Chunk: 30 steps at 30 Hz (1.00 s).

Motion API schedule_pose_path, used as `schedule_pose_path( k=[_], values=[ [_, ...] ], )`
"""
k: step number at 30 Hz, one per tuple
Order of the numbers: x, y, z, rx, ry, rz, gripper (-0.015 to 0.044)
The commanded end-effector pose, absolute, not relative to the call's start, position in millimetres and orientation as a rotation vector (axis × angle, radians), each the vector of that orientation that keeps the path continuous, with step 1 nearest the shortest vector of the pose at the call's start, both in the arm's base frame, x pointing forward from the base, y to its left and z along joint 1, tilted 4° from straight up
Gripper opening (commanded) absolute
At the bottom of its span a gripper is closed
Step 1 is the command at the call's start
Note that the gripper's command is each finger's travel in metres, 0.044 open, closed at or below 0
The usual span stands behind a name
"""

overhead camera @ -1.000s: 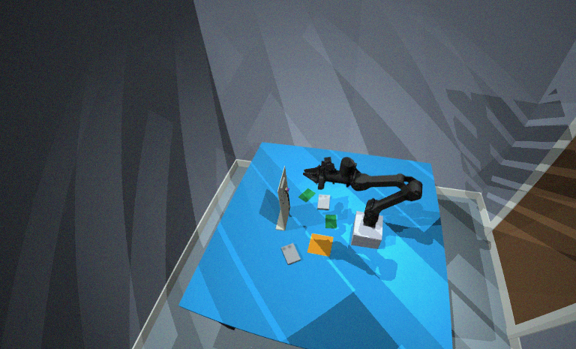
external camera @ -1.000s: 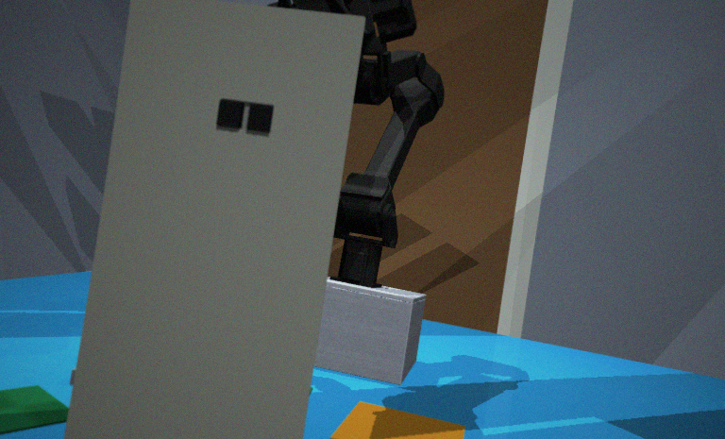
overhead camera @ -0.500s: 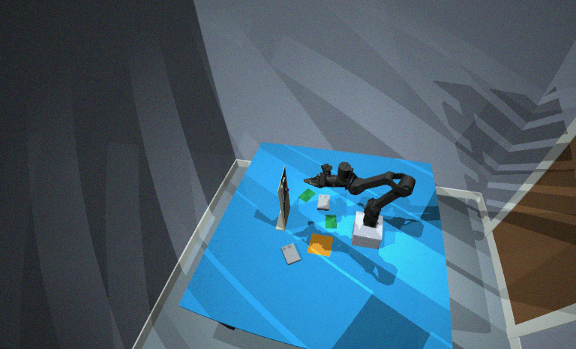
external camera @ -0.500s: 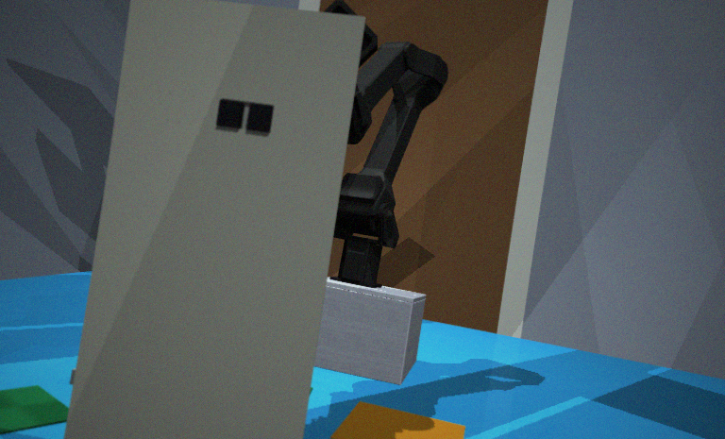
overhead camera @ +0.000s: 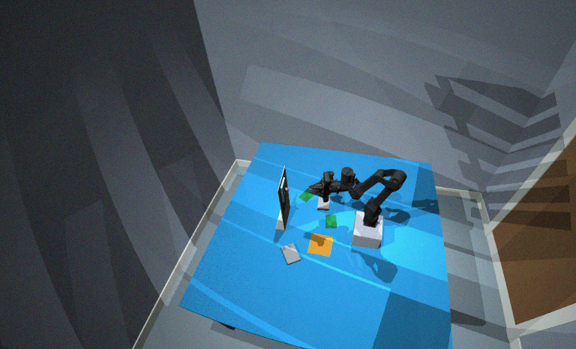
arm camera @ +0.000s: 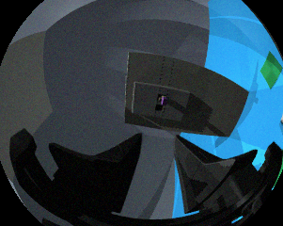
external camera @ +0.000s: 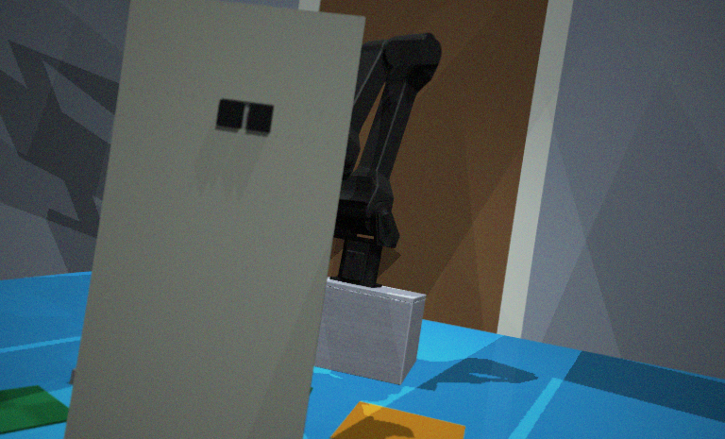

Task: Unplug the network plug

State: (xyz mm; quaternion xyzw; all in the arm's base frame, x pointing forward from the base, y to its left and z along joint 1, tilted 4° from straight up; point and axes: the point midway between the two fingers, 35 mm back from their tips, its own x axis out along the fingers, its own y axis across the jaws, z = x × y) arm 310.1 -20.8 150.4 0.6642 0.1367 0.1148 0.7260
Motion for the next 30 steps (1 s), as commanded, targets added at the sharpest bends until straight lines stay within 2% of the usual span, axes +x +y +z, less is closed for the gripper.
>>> schedule_pose_path(
  k=[1,6,20,30],
  values=[
    [302,-20,141,1.562,0.341,0.252,0.0156],
    [304,-20,140,1.568,0.343,0.253,0.0156],
    [358,-13,138,1.568,0.339,0.256,0.0156],
    [371,-12,138,1.568,0.338,0.257,0.0156]
  ],
)
